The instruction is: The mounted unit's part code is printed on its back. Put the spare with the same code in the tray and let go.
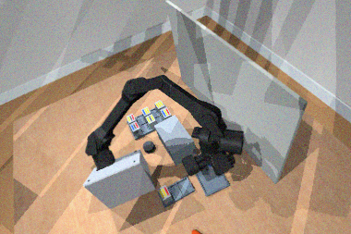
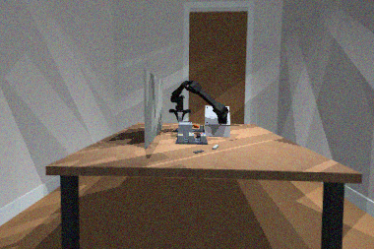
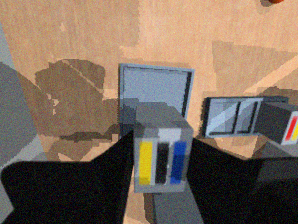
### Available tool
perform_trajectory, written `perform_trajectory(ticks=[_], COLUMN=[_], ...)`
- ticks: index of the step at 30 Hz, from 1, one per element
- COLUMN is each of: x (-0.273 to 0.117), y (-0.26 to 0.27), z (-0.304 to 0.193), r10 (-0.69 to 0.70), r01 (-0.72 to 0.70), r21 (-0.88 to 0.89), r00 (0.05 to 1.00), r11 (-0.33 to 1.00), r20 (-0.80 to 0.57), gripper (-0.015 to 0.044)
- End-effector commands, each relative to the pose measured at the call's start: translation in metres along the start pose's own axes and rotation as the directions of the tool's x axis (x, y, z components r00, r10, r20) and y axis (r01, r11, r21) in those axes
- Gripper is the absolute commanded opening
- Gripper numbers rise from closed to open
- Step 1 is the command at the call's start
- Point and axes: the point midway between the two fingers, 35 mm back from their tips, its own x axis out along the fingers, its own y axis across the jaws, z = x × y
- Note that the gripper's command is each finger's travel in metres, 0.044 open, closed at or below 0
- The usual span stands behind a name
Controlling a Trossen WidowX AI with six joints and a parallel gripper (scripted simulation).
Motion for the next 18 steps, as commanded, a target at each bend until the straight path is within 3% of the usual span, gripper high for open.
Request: perform_trajectory(ticks=[1,18], x=[0.005,0.021], y=[0.0,-0.001], z=[-0.001,-0.001], r10=[0.003,0.003], r01=[-0.003,-0.003], r21=[0.004,0.004], r00=[1.0,1.0], r11=[1.0,1.0], r20=[-0.004,-0.006], gripper=[0.0,0.0])
